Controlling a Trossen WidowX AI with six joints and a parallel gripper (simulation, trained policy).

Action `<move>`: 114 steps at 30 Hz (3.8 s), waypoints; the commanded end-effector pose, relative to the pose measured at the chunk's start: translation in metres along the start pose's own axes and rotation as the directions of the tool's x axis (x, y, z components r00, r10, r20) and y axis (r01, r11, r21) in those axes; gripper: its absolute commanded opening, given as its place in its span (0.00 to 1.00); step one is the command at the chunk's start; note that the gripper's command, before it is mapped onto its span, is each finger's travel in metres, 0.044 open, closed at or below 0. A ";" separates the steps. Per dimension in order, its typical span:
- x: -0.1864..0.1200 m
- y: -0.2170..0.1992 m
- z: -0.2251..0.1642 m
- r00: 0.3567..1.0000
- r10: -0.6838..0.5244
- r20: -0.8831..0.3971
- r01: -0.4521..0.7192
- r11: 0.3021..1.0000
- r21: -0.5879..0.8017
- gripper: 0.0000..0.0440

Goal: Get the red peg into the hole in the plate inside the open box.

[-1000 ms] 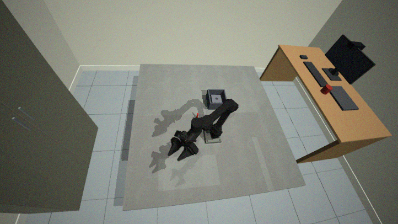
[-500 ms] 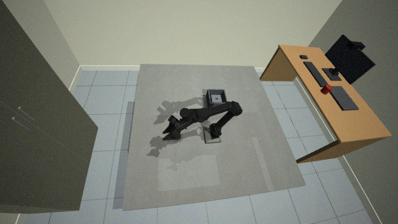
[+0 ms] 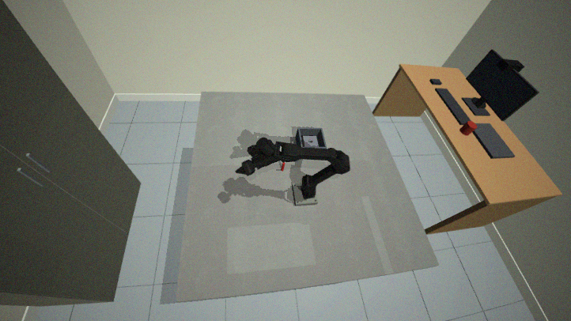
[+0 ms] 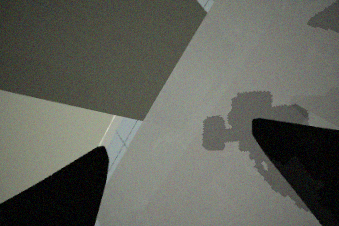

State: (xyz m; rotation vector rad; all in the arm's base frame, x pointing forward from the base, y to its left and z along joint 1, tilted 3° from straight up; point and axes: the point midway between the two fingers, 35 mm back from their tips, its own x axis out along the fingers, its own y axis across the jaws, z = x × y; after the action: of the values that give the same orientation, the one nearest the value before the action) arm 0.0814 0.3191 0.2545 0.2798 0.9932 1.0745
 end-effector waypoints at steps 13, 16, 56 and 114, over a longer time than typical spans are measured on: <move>-0.040 -0.115 0.030 0.923 -0.385 0.005 0.355 0.856 0.377 1.00; -0.049 -0.134 0.028 0.895 -0.446 -0.020 0.407 0.797 0.446 1.00; -0.059 -0.296 -0.086 0.562 -0.716 -0.414 0.543 -0.058 0.838 1.00; -0.190 -0.332 -0.004 0.384 -0.873 -0.300 0.504 -0.073 0.860 0.00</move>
State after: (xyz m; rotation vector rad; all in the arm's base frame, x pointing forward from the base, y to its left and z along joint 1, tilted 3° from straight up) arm 0.2514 0.0083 0.1456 0.6822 1.0595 -0.6720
